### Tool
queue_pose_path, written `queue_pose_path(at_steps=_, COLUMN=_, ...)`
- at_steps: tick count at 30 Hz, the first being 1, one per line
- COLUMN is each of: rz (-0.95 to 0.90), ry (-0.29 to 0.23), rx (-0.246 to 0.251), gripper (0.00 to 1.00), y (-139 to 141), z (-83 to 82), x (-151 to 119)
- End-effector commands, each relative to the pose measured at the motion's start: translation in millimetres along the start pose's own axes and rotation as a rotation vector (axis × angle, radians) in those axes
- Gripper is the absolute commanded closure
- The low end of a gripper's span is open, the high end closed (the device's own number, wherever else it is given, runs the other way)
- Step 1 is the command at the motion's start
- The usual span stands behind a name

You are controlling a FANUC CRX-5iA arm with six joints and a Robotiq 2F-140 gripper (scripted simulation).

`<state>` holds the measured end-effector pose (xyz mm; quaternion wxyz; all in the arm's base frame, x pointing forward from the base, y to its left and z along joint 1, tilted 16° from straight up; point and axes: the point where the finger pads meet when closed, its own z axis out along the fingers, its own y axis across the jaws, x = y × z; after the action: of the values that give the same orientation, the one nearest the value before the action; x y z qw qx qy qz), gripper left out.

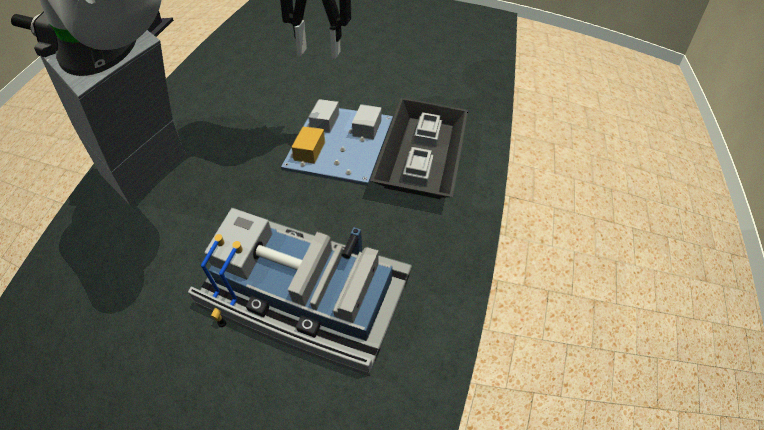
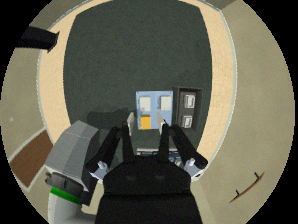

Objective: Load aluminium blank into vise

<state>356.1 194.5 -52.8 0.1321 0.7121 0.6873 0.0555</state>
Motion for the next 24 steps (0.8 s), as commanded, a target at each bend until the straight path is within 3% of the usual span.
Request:
queue_pose_path(at_steps=1, rz=0.0, ry=0.0, rx=0.0, gripper=0.6, y=0.1, z=-0.1, x=0.1)
queue_pose_path(at_steps=15, rz=0.0, ry=0.0, rx=0.0, gripper=0.6, y=0.1, z=5.3, x=0.2)
queue_pose_path(at_steps=24, rz=0.0, ry=0.0, rx=0.0, gripper=0.6, y=0.1, z=38.9, x=0.2)
